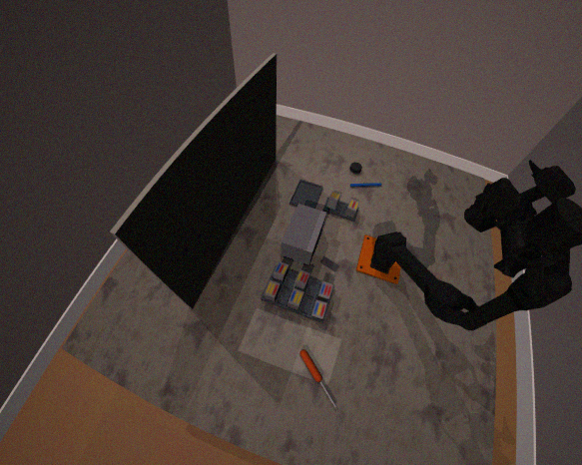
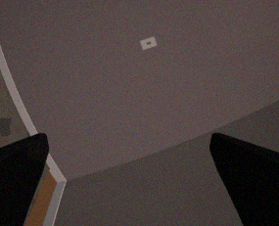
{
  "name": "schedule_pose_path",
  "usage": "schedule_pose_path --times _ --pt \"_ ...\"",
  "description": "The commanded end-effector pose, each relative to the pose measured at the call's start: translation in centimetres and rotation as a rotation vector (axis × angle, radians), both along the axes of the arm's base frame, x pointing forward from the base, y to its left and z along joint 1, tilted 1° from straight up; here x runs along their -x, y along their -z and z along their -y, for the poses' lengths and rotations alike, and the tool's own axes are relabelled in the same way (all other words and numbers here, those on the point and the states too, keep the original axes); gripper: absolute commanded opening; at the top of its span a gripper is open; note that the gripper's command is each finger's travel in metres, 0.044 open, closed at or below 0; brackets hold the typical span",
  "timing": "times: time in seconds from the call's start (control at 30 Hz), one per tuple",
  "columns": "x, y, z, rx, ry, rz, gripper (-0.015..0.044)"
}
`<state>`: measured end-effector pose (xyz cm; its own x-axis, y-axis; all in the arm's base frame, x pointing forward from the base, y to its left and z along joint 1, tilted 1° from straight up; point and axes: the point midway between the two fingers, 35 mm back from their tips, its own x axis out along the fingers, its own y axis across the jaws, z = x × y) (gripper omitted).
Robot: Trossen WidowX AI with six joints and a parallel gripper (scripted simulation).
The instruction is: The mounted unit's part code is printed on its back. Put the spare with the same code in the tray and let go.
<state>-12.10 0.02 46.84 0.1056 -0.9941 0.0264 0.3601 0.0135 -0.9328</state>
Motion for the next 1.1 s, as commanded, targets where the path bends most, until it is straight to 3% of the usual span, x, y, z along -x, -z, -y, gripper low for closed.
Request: schedule_pose_path --times 0.0,0.27,0.47,0.87,1.07 --pt "-4.4 -0.5 4.0 -0.124 -0.128 0.023 0.044" --pt "-15.6 0.8 10.3 -0.416 -0.362 0.015 0.044" --pt "-24.0 3.3 11.7 -0.638 -0.492 -0.016 0.044" --pt "-39.3 11.1 6.0 -1.101 -0.67 -0.141 0.044" --pt "-43.2 14.8 1.8 -1.276 -0.657 -0.208 0.044"
